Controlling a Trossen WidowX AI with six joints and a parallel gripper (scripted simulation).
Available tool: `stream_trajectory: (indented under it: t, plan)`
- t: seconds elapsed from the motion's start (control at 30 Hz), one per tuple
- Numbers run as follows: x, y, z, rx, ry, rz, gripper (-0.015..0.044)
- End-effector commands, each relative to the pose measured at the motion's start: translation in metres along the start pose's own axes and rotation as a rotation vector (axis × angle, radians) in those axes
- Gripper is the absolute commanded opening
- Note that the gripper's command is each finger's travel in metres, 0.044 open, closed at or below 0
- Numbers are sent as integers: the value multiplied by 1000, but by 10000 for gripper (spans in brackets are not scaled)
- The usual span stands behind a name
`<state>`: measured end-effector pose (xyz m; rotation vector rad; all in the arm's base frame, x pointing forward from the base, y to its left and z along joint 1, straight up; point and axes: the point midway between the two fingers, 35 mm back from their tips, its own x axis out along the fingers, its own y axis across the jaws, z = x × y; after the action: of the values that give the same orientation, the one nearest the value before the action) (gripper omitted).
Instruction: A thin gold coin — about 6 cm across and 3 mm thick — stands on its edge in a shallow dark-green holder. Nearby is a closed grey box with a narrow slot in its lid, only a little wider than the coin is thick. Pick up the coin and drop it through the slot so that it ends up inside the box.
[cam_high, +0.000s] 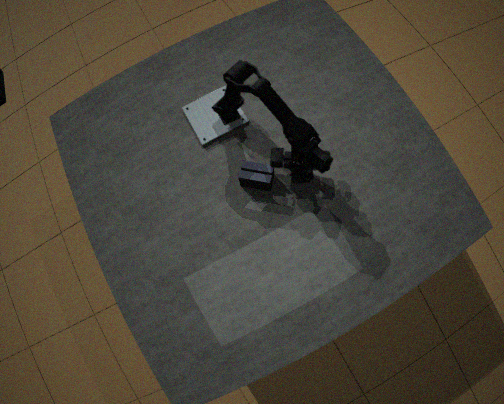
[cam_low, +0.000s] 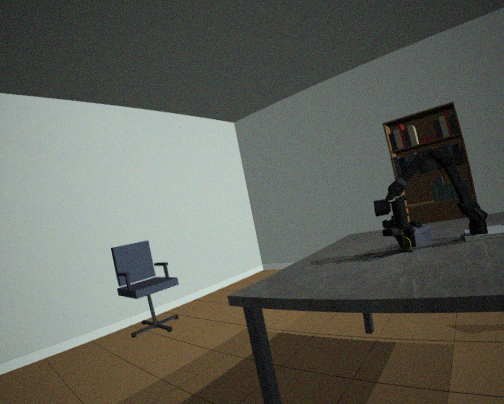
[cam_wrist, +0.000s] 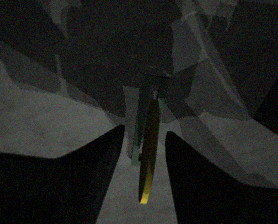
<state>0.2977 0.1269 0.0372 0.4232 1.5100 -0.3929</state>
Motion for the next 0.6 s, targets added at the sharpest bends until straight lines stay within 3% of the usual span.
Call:
stream_trajectory:
  t: [0.0,0.2,0.57]
  plan:
    - [6,-2,0,4,0,-9,161]
    - [6,-2,0,4,0,-9,3]
    - [2,-1,0,4,0,-9,0]
